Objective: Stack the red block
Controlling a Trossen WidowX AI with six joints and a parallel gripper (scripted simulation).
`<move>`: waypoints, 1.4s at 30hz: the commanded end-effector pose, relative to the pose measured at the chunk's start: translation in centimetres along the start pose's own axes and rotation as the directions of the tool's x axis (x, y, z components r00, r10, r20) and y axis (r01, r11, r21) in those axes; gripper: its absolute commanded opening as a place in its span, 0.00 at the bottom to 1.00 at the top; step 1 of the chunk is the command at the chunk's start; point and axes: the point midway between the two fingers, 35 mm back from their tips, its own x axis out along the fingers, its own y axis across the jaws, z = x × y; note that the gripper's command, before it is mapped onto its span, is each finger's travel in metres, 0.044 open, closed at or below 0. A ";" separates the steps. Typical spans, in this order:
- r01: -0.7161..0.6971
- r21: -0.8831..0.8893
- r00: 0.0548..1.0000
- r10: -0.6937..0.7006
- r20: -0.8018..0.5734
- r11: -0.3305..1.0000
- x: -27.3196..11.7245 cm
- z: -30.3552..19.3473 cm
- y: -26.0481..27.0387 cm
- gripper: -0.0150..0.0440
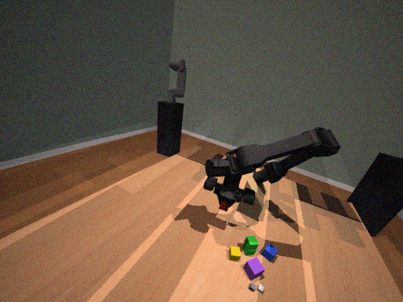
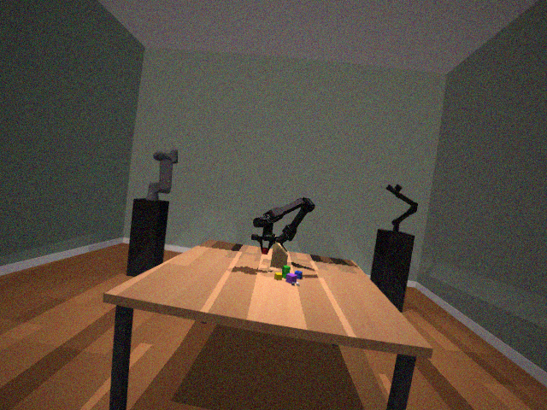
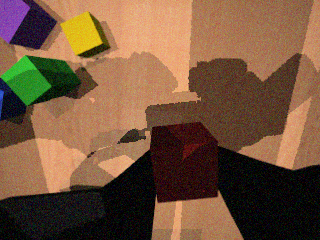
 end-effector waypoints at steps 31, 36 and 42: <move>-0.019 -0.008 1.000 0.019 0.010 1.000 2.0 6.0 13.8 0.25; -0.019 -0.008 1.000 0.019 0.010 1.000 3.7 6.0 13.8 0.25; -0.021 -0.008 1.000 0.021 0.011 1.000 4.7 6.0 13.9 0.25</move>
